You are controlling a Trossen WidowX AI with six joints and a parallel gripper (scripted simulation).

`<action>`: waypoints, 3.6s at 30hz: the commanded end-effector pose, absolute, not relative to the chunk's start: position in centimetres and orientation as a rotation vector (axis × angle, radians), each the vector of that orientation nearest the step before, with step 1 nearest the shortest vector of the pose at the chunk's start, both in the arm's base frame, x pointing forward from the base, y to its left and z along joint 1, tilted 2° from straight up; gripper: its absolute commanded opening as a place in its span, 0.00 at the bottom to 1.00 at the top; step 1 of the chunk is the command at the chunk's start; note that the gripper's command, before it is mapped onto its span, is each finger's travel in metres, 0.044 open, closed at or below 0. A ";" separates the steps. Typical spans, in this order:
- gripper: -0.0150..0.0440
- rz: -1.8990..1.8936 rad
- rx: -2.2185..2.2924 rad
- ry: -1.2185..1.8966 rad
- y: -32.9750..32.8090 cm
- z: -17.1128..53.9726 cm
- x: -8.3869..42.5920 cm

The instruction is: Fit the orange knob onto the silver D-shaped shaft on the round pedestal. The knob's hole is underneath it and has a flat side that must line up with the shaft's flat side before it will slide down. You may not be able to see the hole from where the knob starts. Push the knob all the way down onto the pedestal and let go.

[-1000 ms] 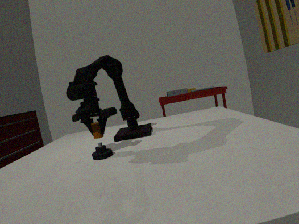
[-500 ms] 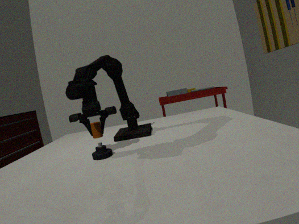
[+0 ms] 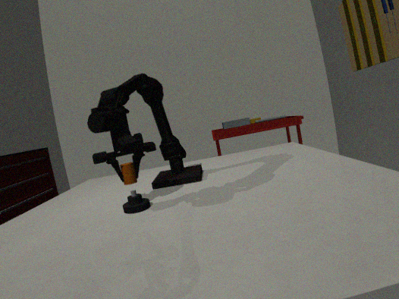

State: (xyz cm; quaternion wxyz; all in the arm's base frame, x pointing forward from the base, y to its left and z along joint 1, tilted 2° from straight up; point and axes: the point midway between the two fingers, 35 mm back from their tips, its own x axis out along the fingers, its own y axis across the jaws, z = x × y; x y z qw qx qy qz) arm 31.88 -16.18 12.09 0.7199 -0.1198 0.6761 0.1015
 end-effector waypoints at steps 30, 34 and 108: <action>0.25 0.852 -0.930 1.326 -16.1 12.2 31.9; 0.25 0.920 -1.002 1.295 -16.1 12.2 31.9; 0.74 0.919 -1.001 1.301 -16.1 8.0 31.8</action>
